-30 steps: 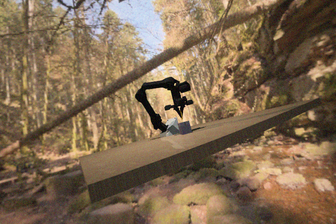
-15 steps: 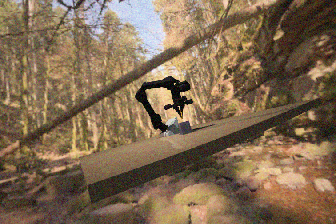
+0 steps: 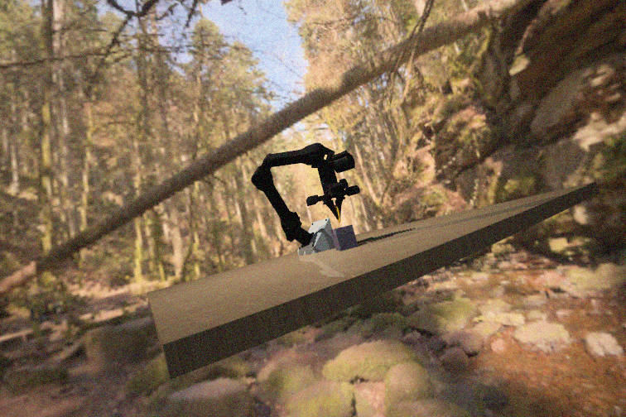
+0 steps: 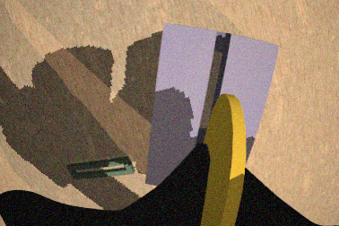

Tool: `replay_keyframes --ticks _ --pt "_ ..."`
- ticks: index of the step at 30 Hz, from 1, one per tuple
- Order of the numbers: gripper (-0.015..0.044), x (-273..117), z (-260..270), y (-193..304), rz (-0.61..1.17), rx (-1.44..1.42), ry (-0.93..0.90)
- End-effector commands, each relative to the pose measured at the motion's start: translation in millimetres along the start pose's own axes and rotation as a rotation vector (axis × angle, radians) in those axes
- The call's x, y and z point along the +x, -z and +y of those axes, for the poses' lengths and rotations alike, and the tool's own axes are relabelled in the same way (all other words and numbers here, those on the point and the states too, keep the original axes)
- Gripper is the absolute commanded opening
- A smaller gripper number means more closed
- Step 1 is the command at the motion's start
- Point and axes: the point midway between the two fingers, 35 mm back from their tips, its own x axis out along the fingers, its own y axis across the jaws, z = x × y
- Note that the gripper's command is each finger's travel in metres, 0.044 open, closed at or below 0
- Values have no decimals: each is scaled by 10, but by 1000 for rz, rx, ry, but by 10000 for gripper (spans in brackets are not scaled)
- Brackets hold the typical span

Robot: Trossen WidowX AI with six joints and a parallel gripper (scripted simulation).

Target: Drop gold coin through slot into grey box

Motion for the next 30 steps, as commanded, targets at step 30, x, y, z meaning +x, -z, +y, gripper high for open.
replay_keyframes --ticks 30 --pt "0 147 -10 13 0 -9 5"
